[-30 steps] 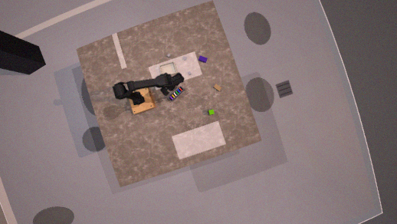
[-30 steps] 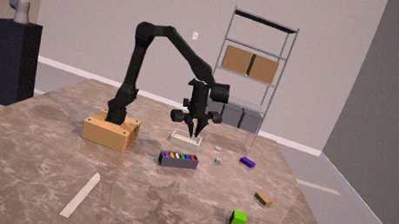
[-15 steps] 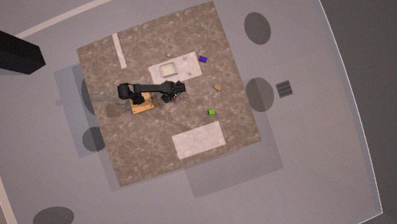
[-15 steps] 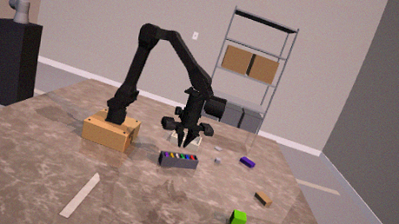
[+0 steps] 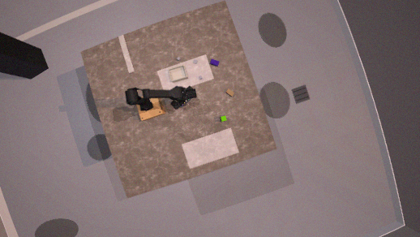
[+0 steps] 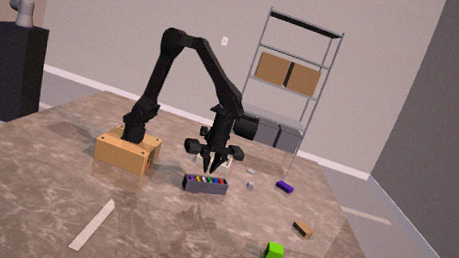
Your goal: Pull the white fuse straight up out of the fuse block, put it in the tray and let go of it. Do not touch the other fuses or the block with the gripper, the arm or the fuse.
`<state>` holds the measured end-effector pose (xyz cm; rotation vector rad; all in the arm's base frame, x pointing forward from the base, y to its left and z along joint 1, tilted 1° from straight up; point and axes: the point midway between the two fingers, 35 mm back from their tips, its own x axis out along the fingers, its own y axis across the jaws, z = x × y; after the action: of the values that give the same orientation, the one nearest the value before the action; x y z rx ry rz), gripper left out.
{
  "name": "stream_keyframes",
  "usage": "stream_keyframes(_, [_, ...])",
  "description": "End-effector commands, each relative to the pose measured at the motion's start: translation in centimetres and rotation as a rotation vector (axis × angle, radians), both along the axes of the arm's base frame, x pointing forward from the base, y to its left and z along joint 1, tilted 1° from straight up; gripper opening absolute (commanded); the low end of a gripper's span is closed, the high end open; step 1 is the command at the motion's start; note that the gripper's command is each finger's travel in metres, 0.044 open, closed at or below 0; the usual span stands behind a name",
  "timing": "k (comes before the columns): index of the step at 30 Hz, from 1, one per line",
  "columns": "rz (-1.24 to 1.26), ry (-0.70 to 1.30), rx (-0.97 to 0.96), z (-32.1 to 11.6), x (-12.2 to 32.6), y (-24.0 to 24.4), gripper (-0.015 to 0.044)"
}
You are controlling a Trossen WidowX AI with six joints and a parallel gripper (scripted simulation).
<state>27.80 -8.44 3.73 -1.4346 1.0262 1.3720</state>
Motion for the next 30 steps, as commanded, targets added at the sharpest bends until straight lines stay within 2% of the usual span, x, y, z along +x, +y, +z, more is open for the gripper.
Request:
stream_keyframes(1, [0.004,0.014,-0.001,-0.8,-0.2,0.0,0.0074])
stream_keyframes(30, [0.004,0.014,-0.001,-2.3,-0.3,-0.1,0.0074])
